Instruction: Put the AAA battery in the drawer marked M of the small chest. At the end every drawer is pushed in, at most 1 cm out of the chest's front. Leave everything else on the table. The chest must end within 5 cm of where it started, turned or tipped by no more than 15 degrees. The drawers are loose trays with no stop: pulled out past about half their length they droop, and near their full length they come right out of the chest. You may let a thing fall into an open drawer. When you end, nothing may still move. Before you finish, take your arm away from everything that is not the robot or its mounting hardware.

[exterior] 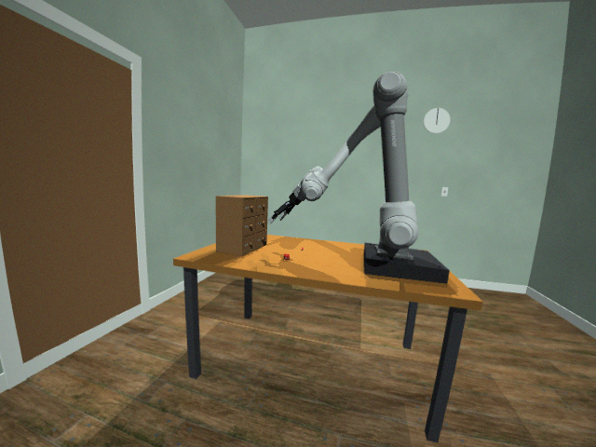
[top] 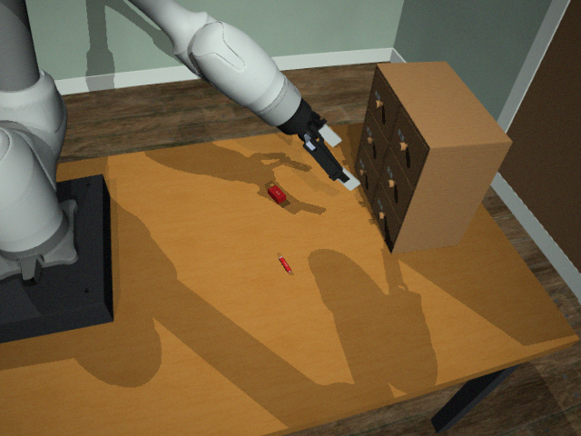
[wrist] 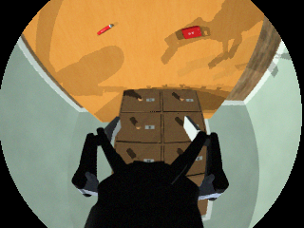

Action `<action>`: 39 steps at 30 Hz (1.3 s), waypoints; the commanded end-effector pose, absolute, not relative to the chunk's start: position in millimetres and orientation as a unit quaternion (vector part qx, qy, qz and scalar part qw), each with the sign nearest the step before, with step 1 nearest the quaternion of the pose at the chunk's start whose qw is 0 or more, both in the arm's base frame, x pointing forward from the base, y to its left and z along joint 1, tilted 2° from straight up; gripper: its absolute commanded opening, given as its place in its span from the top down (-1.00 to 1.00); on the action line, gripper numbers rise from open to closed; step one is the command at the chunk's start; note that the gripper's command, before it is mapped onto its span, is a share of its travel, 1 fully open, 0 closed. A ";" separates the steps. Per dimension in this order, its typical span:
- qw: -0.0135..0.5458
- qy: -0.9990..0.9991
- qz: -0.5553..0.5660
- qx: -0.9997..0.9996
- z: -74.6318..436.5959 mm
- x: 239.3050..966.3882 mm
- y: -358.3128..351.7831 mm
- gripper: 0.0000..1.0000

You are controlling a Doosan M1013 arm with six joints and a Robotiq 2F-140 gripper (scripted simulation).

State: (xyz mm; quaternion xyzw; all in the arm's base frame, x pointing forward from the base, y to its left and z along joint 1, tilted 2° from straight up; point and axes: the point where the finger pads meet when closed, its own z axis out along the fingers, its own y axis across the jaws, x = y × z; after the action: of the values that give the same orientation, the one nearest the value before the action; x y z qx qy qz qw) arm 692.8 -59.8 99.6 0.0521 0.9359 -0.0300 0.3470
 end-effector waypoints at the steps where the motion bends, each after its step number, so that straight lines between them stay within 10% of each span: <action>1: 0.341 0.939 -0.019 0.048 100.3 692.5 -61.5 -1.00; 14: 0.317 0.947 -0.022 0.050 105.3 688.7 -64.1 -1.00; 39: 0.086 0.995 -0.010 0.055 145.5 651.0 -59.8 -1.00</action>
State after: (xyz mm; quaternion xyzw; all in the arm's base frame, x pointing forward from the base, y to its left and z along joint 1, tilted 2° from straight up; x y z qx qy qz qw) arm 652.6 -60.1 144.0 0.0544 0.9934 -0.0107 0.1002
